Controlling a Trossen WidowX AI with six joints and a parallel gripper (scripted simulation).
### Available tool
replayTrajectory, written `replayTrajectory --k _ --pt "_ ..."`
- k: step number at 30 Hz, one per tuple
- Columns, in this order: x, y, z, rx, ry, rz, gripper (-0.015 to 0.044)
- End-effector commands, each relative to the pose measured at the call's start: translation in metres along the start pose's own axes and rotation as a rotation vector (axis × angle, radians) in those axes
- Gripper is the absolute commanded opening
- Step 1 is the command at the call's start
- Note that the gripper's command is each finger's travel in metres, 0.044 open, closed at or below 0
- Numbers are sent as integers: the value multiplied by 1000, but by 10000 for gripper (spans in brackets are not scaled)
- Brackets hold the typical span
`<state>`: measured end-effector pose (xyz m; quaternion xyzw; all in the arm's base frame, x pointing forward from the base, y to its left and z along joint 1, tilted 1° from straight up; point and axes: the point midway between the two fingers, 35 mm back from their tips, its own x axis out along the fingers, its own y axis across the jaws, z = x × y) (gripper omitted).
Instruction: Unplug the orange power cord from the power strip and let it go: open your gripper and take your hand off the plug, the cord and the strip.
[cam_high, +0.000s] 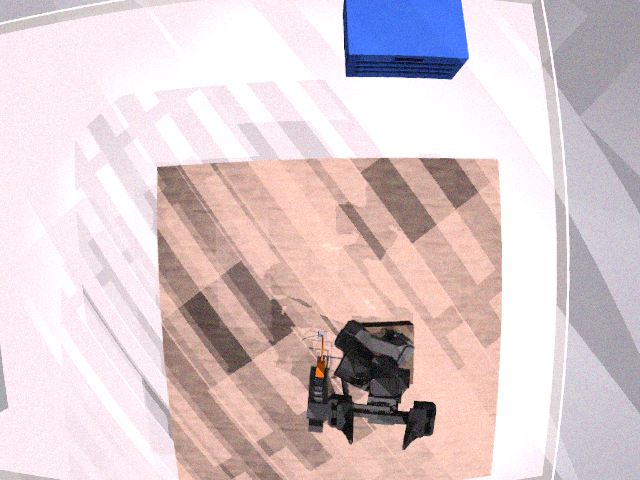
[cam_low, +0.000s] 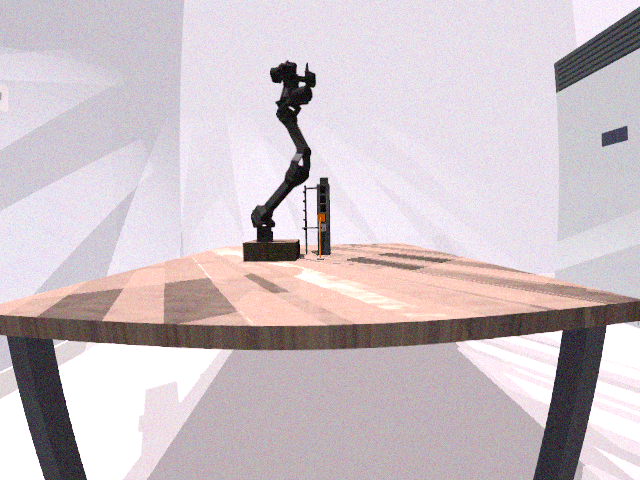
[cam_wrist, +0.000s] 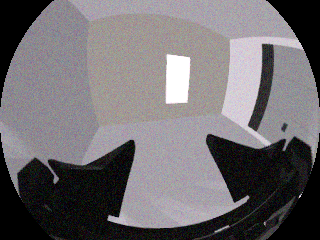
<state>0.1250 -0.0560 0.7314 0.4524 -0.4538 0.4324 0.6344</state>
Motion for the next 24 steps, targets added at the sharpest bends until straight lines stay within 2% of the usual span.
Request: replayTrajectory --k 1,9,17,24 --pt "0 1 0 -1 0 2 374" --pt "-5 57 -13 -57 56 115 164" --pt "-16 113 -58 -129 194 220 160" --pt "-29 137 -114 -187 359 253 160"
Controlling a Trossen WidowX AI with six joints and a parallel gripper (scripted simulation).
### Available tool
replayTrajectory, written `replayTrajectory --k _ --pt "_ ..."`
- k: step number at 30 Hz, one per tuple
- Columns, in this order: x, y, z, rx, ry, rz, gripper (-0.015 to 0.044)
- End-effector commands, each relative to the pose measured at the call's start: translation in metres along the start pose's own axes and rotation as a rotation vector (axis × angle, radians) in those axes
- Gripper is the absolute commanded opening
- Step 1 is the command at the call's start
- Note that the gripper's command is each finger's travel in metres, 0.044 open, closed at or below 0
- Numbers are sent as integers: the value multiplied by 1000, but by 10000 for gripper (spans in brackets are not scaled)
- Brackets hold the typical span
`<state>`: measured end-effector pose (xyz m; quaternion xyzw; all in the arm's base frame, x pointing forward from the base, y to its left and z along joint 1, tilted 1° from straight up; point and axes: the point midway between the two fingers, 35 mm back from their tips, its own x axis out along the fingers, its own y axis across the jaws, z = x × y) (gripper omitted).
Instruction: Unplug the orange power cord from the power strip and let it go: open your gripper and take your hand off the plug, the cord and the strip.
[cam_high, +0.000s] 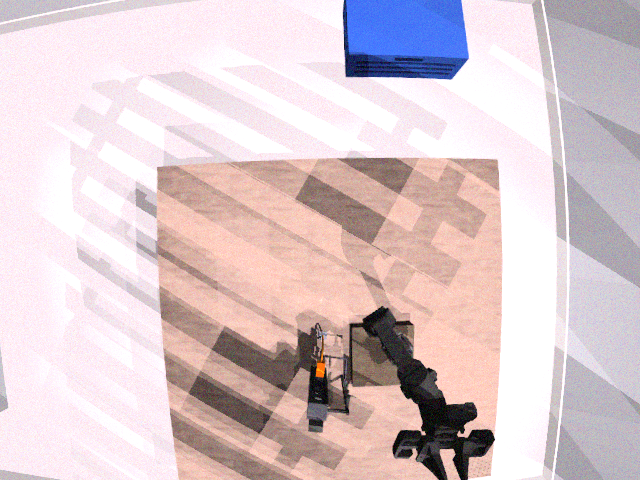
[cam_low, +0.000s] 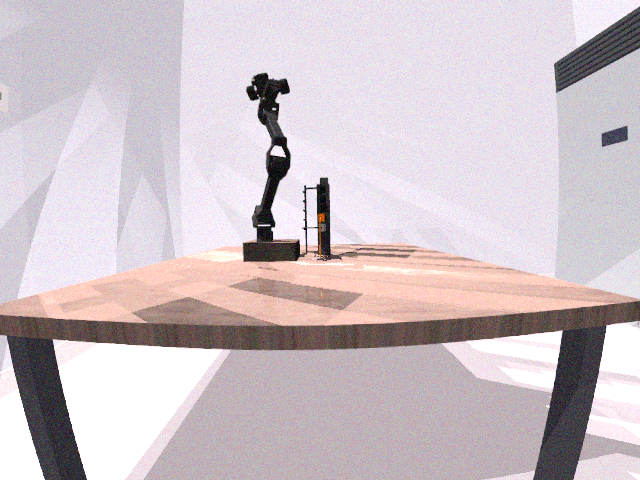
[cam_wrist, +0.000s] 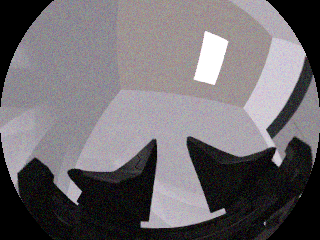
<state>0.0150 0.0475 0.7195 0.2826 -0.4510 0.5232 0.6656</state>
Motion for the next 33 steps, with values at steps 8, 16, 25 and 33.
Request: replayTrajectory --k 8,16,25,33 --pt "5 26 -105 -43 320 -13 160" --pt "-9 5 -179 -42 546 -126 160" --pt "-45 -50 -251 -10 777 -358 160" --pt "-97 -114 -293 43 930 -651 160"
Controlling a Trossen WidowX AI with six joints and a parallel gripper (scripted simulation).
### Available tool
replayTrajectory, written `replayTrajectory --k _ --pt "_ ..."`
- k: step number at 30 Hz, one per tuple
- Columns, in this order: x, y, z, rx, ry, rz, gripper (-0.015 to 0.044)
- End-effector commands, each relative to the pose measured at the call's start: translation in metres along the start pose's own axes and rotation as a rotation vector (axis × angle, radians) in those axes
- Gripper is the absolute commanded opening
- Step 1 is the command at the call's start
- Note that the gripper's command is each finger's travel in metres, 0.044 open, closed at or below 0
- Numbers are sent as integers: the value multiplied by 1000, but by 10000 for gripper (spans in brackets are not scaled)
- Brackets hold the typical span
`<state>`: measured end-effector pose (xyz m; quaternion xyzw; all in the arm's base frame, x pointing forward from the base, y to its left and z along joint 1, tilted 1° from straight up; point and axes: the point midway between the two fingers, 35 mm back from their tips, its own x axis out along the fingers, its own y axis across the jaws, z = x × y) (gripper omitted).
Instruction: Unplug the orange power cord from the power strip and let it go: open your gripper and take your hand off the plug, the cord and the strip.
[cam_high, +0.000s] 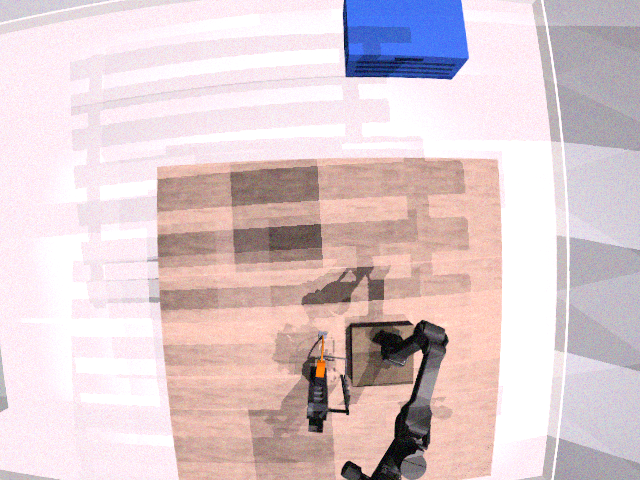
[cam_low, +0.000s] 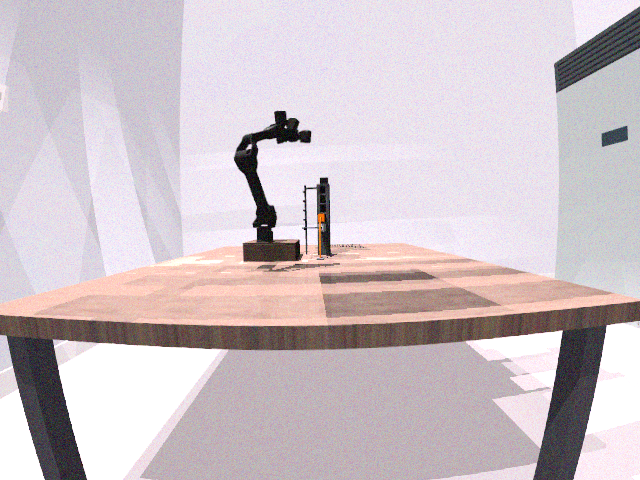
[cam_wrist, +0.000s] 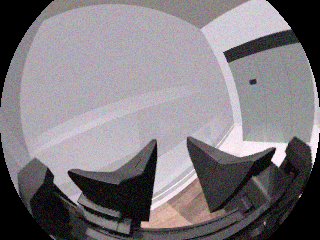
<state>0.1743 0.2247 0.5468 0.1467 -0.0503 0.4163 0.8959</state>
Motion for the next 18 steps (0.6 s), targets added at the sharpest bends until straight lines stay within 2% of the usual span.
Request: replayTrajectory --k 1,9,18 --pt "14 -46 -33 85 105 -154 160" --pt "10 -141 -83 290 234 -483 160" --pt "-38 -255 -148 589 311 -952 160"
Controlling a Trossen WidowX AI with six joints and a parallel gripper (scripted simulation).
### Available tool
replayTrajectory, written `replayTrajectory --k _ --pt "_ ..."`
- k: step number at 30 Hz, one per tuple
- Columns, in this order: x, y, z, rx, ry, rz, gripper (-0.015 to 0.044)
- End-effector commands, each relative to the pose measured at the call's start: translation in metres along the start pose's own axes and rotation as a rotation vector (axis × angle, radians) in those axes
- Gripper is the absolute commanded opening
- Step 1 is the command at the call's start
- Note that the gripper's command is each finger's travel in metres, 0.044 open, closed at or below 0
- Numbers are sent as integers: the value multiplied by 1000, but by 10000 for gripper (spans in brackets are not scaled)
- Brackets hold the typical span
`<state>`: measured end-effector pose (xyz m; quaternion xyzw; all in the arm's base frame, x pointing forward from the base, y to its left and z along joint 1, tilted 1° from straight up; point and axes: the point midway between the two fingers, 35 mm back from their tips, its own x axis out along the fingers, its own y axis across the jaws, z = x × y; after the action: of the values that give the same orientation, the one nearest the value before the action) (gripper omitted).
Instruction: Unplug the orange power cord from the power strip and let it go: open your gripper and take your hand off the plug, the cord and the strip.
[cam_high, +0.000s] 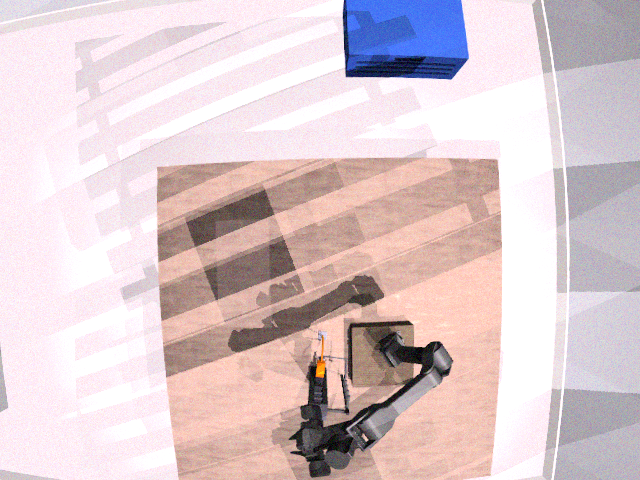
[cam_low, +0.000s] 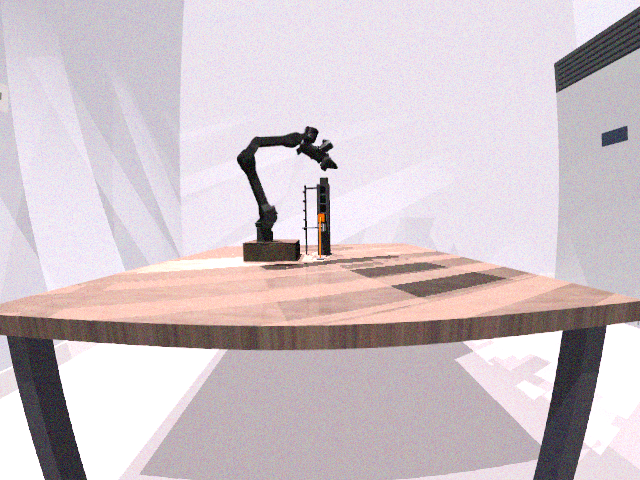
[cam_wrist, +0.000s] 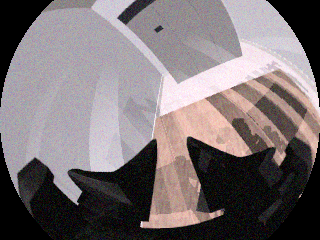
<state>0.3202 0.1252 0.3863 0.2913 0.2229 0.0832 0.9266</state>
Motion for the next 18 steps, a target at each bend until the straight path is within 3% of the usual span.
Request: replayTrajectory --k 1,5,11,18 --pt "25 -73 -6 186 37 -245 160" --pt "33 -132 -11 358 49 -440 160" --pt "30 -169 -30 556 103 -590 160" --pt "-4 -235 -92 1041 176 -992 160"
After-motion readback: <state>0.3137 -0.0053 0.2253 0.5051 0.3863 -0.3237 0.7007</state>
